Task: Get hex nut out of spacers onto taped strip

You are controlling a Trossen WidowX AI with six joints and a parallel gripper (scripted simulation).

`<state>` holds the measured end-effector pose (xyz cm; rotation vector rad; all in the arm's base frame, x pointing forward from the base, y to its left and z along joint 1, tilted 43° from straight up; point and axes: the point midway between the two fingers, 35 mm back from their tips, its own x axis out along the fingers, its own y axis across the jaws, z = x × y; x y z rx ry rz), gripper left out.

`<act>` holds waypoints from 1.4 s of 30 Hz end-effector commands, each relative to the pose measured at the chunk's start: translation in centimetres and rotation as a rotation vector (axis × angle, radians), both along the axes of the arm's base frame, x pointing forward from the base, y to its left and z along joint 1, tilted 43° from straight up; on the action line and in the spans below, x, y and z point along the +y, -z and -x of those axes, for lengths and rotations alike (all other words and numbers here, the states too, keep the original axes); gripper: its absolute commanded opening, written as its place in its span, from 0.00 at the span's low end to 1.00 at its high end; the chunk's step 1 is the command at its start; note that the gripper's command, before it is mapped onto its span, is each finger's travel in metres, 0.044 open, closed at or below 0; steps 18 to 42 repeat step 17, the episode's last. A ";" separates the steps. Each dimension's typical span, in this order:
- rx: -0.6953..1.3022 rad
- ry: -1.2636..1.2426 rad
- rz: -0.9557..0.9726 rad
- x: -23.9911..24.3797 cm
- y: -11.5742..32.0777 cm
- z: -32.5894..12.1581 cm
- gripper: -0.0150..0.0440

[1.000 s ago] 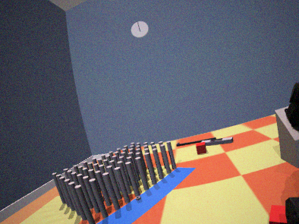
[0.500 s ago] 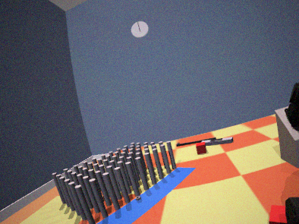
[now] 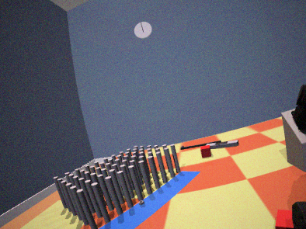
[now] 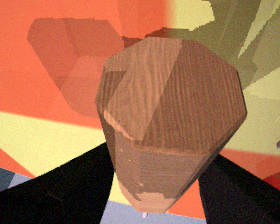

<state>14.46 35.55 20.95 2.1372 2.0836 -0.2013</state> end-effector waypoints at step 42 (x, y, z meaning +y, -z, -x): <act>0.000 0.000 0.000 0.0 0.0 0.0 1.00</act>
